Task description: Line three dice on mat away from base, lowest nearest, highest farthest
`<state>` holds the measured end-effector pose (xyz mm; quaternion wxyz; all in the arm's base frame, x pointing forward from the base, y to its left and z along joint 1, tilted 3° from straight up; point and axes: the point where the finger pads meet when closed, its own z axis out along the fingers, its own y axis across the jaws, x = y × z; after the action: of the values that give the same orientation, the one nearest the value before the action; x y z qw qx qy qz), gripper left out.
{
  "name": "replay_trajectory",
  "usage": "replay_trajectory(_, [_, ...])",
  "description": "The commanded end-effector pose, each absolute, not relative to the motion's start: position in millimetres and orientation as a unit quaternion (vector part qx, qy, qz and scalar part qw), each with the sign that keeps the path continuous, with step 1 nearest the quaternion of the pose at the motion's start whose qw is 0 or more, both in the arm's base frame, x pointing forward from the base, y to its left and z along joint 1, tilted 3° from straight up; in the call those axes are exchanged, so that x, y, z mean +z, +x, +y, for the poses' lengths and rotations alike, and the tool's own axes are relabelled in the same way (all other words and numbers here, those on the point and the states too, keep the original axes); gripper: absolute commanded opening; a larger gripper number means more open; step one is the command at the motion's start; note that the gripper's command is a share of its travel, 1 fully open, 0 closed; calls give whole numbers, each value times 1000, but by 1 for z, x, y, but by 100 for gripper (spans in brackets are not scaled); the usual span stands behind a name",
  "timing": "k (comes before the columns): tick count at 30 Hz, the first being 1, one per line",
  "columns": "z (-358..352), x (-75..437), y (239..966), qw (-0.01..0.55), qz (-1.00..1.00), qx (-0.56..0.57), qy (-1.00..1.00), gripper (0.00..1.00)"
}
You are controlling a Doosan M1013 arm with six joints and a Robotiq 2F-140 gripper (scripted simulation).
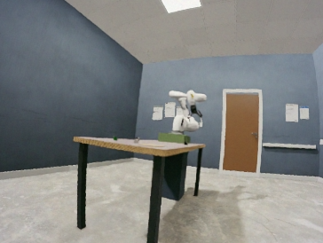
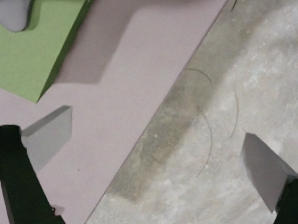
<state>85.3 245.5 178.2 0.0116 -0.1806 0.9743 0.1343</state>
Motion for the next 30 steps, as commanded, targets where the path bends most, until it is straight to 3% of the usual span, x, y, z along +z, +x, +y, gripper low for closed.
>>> replay_trajectory(1, [246, 179, 85, 12, 974, 135, -181, 100])
replay_trajectory(21, [247, 181, 88, 12, 974, 134, -181, 100])
replay_trajectory(30, [277, 218, 154, 21, 972, 122, -197, 100])
